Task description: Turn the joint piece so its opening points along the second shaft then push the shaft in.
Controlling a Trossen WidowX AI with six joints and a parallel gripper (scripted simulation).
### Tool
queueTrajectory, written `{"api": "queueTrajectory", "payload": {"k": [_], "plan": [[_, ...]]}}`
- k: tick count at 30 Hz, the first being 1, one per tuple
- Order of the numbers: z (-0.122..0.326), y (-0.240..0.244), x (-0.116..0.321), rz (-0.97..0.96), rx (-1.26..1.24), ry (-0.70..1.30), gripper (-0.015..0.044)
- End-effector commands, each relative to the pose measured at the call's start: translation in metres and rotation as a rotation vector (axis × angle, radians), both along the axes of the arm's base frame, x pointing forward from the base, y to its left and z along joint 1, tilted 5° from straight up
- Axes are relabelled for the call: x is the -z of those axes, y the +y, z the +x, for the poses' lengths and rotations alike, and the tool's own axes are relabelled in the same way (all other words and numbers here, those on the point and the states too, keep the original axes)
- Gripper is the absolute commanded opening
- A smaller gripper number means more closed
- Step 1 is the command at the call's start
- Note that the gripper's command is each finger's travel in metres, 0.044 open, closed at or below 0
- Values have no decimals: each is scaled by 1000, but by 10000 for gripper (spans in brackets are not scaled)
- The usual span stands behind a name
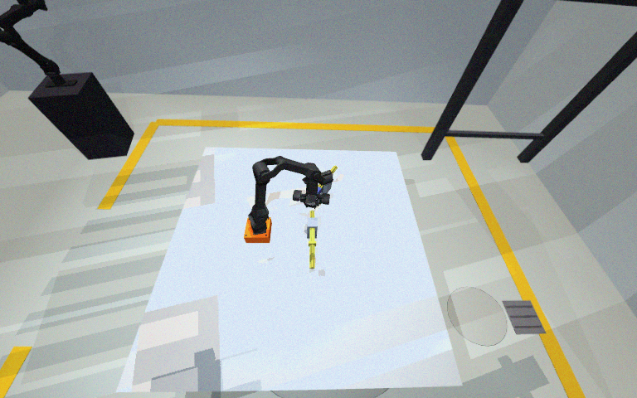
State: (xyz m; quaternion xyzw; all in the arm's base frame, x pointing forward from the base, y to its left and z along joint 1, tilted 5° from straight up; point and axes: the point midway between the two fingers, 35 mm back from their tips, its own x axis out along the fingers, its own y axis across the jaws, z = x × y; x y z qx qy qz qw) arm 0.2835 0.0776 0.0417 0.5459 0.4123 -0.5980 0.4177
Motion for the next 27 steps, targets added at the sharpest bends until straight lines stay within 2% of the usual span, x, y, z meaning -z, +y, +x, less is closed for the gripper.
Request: {"api": "queueTrajectory", "payload": {"k": [1,6,12,27], "plan": [[0,0,0,0,0,0,147],[0,0,0,0,0,0,147],[0,0,0,0,0,0,0],[6,-1,6,116,-107,-41,0]]}}
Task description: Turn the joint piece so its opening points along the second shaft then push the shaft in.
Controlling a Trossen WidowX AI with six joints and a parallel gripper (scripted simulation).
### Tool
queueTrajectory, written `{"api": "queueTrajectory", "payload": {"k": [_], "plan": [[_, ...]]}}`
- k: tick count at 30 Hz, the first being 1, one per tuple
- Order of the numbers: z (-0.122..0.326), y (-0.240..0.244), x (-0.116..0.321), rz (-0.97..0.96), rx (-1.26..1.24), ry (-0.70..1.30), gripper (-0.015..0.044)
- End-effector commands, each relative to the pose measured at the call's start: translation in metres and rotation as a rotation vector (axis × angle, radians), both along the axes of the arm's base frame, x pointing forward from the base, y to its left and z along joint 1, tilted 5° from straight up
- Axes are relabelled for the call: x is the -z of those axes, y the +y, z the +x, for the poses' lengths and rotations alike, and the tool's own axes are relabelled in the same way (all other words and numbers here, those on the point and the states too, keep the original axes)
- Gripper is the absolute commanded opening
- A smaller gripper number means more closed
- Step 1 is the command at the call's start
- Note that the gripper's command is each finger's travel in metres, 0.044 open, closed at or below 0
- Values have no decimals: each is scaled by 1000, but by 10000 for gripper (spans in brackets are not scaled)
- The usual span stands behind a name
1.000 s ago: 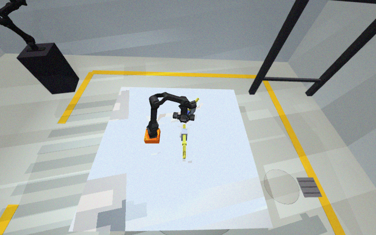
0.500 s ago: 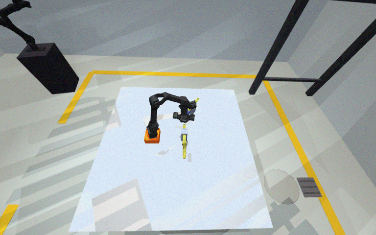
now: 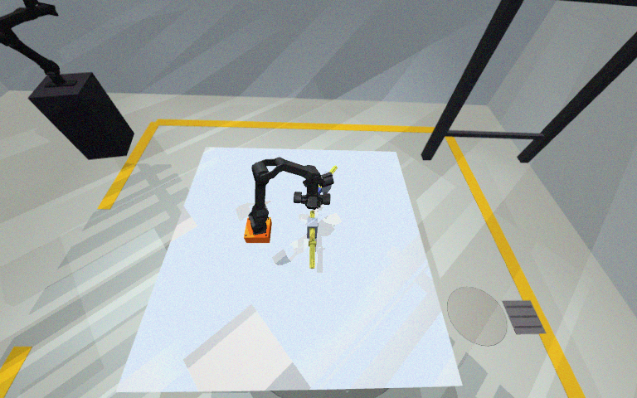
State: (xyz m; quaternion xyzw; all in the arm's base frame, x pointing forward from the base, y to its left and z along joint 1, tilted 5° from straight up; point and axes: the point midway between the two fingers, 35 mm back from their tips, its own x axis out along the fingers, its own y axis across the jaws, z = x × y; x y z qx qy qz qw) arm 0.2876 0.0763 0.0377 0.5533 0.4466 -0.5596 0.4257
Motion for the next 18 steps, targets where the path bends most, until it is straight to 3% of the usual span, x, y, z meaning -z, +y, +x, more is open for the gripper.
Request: {"api": "queueTrajectory", "payload": {"k": [1,18], "plan": [[2,0,3,53,-41,-15,0],[2,0,3,52,-44,-13,0]]}}
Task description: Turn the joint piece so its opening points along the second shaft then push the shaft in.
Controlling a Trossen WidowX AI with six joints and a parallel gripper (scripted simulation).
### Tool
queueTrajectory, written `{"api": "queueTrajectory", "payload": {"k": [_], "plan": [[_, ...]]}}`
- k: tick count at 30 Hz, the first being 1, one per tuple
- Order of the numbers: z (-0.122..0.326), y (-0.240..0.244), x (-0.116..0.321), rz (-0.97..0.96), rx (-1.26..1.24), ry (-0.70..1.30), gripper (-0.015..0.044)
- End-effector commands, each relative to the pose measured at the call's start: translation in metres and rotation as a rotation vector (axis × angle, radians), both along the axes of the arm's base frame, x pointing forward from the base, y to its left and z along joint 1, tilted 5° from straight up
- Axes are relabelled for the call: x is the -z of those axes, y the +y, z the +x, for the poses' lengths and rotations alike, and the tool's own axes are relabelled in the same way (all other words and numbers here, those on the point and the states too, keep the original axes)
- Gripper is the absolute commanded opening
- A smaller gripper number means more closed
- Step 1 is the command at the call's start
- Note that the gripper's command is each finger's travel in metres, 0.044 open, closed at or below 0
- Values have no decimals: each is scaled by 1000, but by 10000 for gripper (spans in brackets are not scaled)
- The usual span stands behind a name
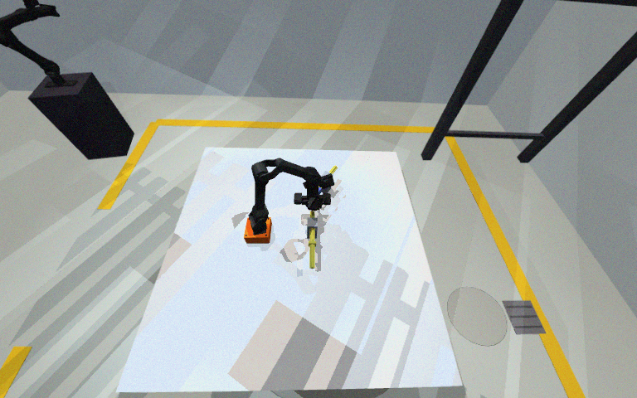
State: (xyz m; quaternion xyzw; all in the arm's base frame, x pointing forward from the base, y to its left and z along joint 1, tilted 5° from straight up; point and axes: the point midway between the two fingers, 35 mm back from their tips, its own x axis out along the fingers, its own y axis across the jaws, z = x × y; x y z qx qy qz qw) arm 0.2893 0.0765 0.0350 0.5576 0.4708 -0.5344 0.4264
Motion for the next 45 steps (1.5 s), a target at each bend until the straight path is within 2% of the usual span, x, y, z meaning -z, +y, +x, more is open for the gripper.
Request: {"api": "queueTrajectory", "payload": {"k": [1,2,7,10,21,35,40,45], "plan": [[0,0,0,-1,1,0,0],[0,0,0,-1,1,0,0],[0,0,0,-1,1,0,131],[0,0,0,-1,1,0,147],[0,0,0,-1,1,0,436],[0,0,-1,-5,1,1,440],[1,2,-29,-114,0,23,440],[1,1,-30,-119,0,23,440]]}}
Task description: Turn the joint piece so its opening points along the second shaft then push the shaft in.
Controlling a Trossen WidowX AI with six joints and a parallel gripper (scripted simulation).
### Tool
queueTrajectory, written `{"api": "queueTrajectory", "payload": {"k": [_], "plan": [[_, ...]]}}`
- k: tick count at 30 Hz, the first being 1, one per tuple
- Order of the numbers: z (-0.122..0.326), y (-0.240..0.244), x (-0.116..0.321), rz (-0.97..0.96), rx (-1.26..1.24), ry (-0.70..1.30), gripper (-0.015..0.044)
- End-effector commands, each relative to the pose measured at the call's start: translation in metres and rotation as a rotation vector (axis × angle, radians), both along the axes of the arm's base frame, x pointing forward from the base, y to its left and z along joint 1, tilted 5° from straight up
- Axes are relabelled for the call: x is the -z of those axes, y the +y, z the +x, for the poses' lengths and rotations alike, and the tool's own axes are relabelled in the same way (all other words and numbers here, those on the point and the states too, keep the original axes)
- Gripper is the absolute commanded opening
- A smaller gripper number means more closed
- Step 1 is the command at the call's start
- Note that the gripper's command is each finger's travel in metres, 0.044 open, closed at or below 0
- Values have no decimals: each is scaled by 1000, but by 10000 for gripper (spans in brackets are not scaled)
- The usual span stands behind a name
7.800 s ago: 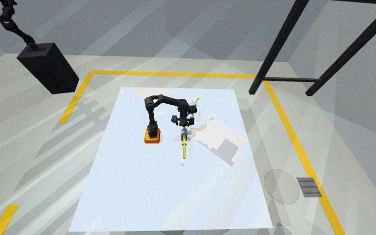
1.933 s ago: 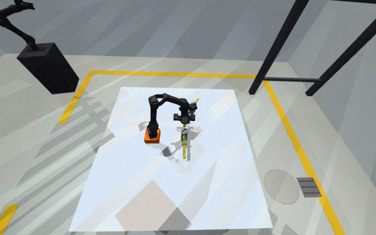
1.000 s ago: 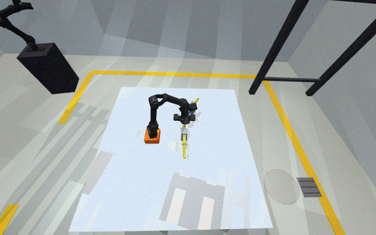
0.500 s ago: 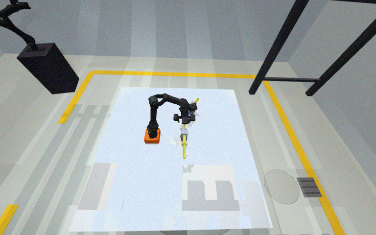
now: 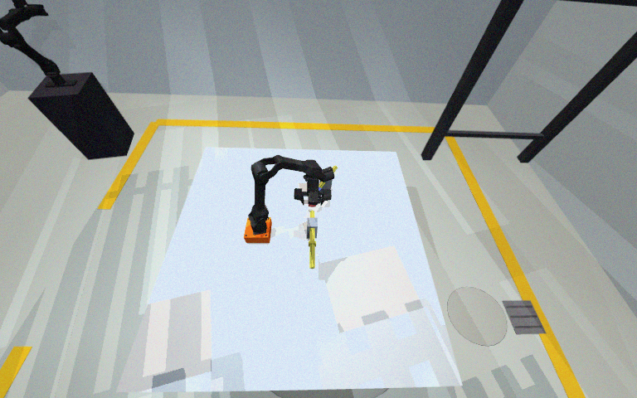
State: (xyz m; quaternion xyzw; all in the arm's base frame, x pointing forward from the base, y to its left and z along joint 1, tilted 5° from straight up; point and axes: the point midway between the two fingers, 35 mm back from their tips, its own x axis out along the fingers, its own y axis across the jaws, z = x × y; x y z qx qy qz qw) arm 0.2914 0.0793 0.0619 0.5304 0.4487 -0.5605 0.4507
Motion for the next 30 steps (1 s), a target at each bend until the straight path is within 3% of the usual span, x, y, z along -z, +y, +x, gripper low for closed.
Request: {"api": "queueTrajectory", "payload": {"k": [1,30], "plan": [[-1,-1,-3,-20,5,6,440],[7,-8,-81,77,-902,-5,440]]}}
